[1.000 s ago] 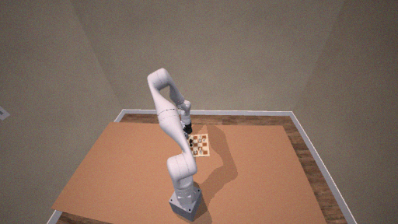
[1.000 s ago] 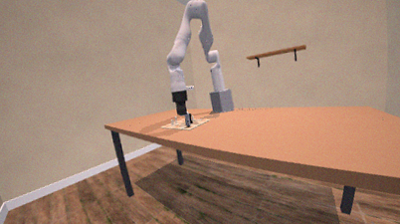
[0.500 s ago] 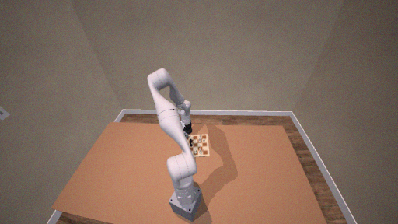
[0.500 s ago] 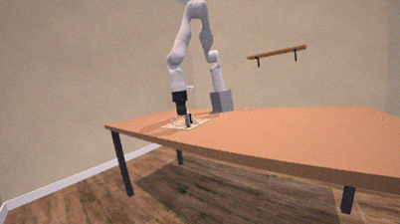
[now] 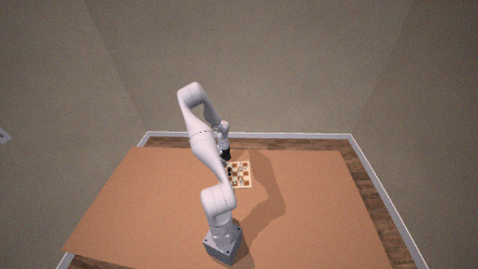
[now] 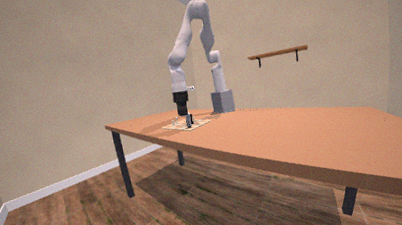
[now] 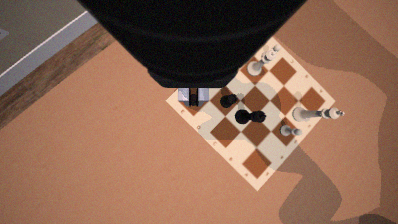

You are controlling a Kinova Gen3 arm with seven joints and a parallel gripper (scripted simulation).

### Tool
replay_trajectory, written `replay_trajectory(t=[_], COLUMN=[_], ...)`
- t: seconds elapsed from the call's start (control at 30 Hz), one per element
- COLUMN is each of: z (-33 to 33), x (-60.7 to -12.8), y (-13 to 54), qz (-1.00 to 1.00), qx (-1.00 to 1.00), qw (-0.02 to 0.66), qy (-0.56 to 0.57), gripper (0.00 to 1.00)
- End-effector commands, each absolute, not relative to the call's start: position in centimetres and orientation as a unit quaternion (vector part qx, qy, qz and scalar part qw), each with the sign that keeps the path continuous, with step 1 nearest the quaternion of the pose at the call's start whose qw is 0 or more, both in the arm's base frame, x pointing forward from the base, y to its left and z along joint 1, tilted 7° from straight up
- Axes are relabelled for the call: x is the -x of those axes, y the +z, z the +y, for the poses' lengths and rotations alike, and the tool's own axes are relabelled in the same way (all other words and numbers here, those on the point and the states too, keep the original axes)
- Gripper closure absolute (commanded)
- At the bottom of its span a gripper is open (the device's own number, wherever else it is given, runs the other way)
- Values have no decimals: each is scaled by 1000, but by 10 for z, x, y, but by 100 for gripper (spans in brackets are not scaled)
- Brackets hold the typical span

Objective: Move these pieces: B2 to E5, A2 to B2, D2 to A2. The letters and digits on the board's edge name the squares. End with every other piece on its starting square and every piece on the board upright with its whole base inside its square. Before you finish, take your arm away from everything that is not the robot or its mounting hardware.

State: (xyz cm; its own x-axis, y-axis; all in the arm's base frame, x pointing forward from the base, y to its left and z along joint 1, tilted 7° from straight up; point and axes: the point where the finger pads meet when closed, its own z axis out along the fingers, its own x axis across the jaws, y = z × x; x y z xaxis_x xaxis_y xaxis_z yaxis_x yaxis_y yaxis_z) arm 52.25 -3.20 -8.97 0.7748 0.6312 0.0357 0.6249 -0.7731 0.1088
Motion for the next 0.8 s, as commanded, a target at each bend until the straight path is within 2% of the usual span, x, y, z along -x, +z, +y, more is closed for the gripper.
replay_trajectory(t=[0.0,0.77], z=[-32,-32], x=[-523,-523], y=[-89,-92], qz=[334,334], qx=[-941,-941], qw=[46,46], qy=[36,36], gripper=[100,100])
